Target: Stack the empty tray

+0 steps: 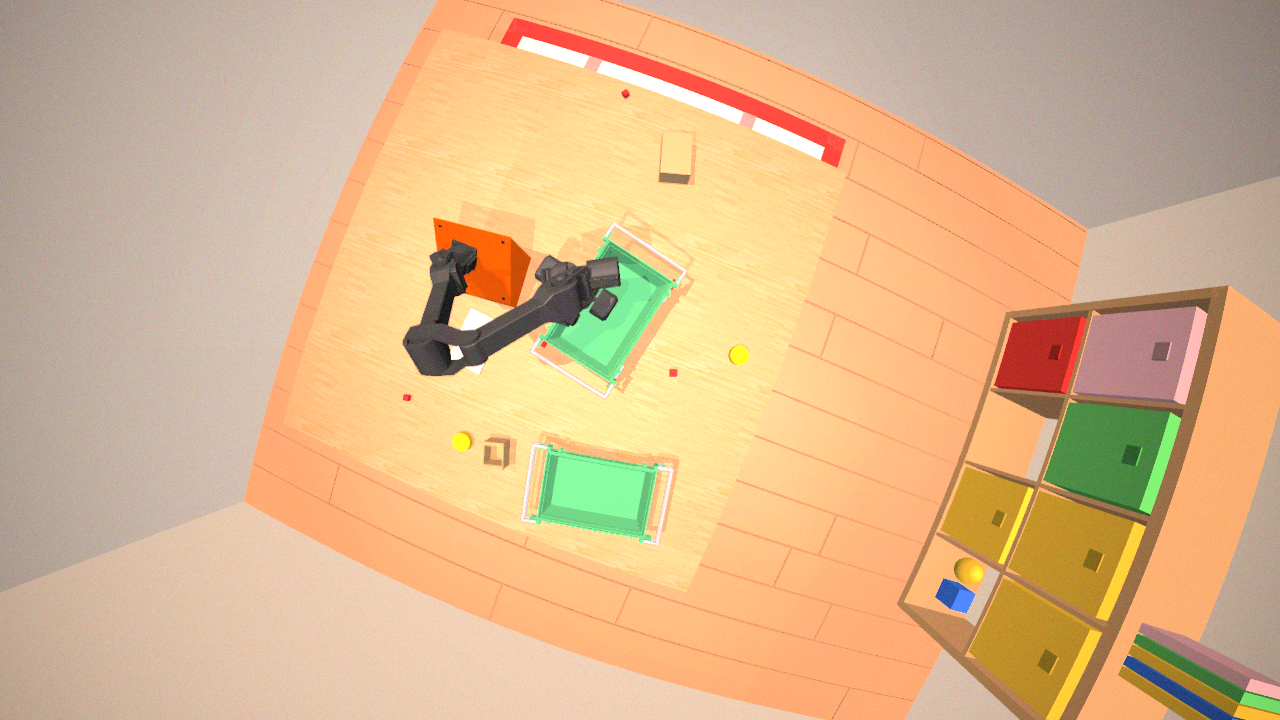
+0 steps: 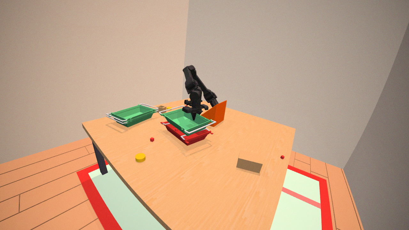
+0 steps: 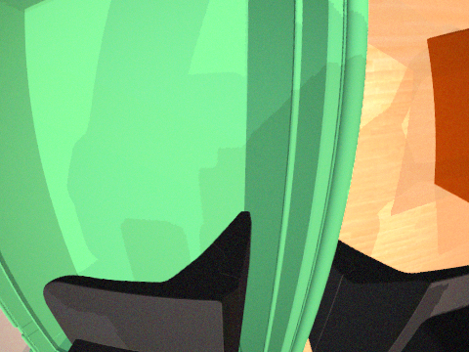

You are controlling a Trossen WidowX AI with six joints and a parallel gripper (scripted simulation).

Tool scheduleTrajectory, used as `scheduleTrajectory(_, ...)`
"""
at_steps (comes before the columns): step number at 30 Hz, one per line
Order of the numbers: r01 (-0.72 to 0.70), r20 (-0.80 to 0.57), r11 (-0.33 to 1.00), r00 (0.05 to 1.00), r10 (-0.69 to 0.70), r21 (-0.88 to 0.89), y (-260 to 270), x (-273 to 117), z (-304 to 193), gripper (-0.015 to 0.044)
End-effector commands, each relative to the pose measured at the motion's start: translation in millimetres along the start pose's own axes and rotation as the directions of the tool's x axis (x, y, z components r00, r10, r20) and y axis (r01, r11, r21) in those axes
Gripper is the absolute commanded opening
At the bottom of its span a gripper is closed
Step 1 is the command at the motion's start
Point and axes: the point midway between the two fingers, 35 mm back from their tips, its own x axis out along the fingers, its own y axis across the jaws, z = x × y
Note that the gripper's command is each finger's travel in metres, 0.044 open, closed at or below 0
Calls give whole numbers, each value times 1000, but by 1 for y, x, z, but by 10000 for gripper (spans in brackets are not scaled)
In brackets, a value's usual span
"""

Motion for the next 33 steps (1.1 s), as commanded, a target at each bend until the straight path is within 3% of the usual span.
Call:
scheduleTrajectory(1, 25, 3, 1000, 1000, -25, -9, -5, 5, 2, 0)
scheduleTrajectory(33, 25, 3, 1000, 1000, -25, -9, -7, 14, 2, 0)
